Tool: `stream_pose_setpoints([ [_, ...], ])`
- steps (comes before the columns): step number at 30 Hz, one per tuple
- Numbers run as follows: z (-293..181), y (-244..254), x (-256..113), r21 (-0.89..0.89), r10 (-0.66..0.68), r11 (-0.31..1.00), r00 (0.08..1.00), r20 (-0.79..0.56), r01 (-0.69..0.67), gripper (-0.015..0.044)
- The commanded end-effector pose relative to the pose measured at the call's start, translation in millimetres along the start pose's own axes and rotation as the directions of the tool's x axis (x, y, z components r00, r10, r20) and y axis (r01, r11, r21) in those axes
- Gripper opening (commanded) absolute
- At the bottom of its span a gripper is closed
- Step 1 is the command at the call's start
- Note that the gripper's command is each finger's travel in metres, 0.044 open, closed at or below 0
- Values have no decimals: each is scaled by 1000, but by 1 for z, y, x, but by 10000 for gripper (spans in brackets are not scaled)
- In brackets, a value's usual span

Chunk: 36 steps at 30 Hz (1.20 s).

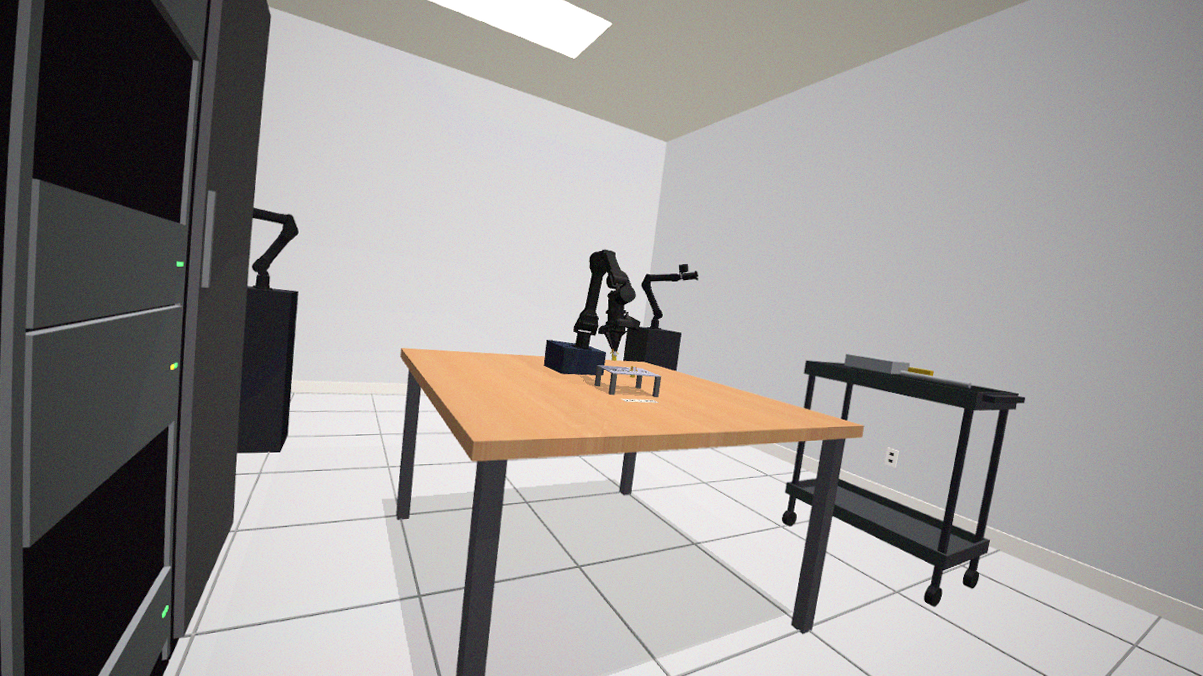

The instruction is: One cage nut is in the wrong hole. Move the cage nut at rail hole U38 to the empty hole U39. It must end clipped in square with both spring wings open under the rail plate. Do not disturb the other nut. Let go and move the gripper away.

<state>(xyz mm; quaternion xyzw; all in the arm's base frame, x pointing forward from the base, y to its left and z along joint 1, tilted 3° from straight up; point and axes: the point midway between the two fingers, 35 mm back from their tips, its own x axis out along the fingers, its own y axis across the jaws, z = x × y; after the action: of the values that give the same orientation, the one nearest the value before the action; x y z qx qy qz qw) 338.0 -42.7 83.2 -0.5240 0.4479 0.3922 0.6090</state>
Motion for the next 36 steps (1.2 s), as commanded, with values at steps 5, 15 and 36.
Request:
stream_pose_setpoints([
  [5,0,0,5,-3,42,999,999,3,-42,33],
  [15,0,-1,8,-3,79,997,997,3,-79,33],
  [36,0,-3,13,-3,157,988,988,3,-157,33],
])
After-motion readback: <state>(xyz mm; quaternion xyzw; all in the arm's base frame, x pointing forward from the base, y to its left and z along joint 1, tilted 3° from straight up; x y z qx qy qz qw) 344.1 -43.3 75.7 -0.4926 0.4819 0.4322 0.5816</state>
